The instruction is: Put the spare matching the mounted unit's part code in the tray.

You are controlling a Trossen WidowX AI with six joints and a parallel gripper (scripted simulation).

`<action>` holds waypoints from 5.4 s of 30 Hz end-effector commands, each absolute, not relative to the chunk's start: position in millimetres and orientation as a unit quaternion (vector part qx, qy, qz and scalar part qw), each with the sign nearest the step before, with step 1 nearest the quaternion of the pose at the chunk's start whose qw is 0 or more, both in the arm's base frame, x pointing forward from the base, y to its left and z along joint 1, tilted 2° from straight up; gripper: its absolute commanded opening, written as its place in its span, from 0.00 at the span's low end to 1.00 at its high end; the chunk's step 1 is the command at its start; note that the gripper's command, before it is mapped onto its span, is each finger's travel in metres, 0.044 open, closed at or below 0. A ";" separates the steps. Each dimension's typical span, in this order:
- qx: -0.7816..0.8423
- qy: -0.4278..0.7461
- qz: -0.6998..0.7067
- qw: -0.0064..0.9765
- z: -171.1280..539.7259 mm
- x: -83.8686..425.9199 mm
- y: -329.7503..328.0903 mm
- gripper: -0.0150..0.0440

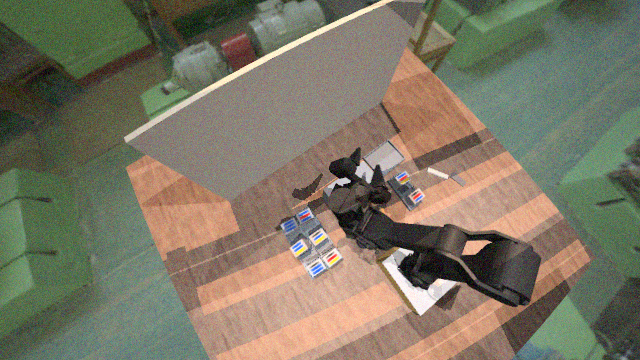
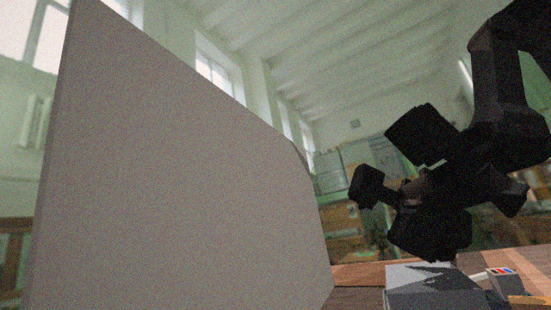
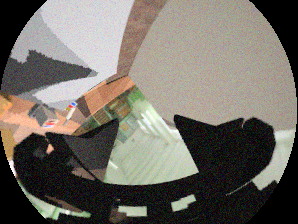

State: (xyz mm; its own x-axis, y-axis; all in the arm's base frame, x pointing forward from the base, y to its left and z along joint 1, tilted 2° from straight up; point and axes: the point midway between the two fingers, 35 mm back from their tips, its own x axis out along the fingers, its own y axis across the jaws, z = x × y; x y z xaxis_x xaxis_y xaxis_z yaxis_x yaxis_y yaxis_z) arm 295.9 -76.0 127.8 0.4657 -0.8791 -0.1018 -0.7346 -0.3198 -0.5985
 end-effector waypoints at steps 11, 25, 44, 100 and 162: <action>-0.777 0.506 -0.148 0.343 139.9 310.6 -96.8 1.00; -0.629 0.482 -0.057 0.607 132.6 404.3 -87.2 1.00; -0.118 0.616 -0.033 0.778 160.8 401.4 -63.5 1.00; 0.032 0.684 -0.058 0.727 117.0 371.3 -53.3 1.00; -0.486 0.522 0.452 0.536 38.1 260.7 137.5 0.76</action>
State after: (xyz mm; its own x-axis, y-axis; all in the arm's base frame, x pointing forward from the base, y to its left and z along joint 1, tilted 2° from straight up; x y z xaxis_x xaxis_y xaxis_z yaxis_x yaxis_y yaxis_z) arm 260.9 138.4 47.3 0.0545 -0.0146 -0.9984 -0.9907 0.1237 -0.0559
